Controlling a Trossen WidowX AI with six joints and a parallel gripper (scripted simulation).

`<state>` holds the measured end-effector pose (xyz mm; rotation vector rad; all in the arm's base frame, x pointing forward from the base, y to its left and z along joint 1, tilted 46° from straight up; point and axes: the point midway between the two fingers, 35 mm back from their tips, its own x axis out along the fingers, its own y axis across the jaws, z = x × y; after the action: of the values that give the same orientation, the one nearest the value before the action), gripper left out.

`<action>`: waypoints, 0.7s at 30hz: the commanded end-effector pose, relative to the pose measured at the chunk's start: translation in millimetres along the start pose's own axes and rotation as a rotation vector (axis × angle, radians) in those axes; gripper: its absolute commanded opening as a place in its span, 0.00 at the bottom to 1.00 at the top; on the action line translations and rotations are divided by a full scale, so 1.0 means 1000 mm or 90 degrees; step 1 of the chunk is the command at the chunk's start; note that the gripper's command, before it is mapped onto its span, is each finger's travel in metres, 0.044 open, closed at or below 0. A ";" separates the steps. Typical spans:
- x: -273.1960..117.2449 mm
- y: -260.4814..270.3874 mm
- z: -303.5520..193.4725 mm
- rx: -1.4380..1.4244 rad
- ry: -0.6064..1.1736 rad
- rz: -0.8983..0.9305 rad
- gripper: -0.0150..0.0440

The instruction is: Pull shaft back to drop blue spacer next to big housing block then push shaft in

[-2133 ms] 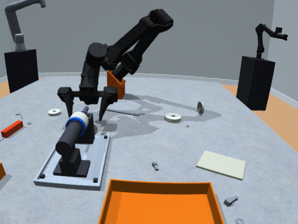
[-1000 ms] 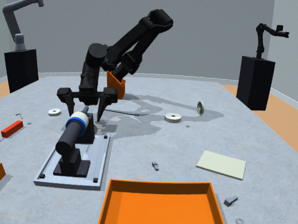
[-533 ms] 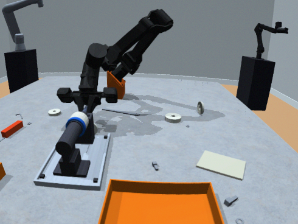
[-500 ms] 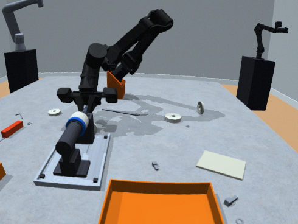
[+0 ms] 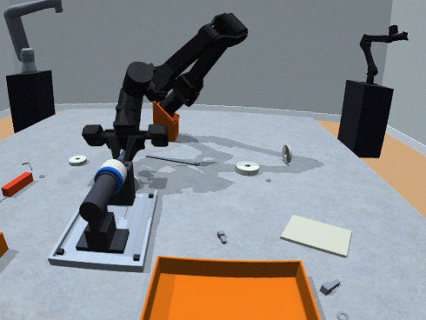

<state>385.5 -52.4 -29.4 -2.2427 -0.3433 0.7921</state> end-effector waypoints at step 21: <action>-0.010 0.000 0.011 0.001 -0.001 0.000 0.25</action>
<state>374.6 -51.6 -30.4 -2.2413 -0.3424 0.7929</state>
